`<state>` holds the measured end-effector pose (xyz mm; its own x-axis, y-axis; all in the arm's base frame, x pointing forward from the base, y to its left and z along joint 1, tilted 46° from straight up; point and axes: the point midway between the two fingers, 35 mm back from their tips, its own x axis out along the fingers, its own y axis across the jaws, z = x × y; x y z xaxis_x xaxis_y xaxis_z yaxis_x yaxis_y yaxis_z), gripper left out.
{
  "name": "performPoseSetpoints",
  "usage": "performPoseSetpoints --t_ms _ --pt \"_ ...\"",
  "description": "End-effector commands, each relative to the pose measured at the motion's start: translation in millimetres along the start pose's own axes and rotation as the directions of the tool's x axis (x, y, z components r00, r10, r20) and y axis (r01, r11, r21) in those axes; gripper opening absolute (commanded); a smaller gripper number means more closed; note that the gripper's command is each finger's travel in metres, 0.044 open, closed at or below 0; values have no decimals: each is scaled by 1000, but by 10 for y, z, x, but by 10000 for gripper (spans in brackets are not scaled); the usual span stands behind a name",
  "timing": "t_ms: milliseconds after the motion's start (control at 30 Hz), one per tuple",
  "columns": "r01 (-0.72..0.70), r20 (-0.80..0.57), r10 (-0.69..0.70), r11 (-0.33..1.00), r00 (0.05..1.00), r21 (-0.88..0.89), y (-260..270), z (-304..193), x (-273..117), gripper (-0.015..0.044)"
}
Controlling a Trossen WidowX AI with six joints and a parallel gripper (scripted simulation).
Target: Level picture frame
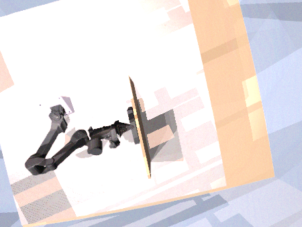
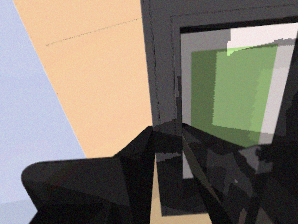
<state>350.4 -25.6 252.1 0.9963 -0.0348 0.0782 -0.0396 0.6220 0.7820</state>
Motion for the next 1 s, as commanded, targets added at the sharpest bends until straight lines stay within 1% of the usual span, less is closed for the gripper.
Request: performPoseSetpoints --t_ms 0,967 --pt "-19 2 19 1000 1000 -6 69 13 3 0" --pt "-19 2 19 1000 1000 -6 42 3 4 0"
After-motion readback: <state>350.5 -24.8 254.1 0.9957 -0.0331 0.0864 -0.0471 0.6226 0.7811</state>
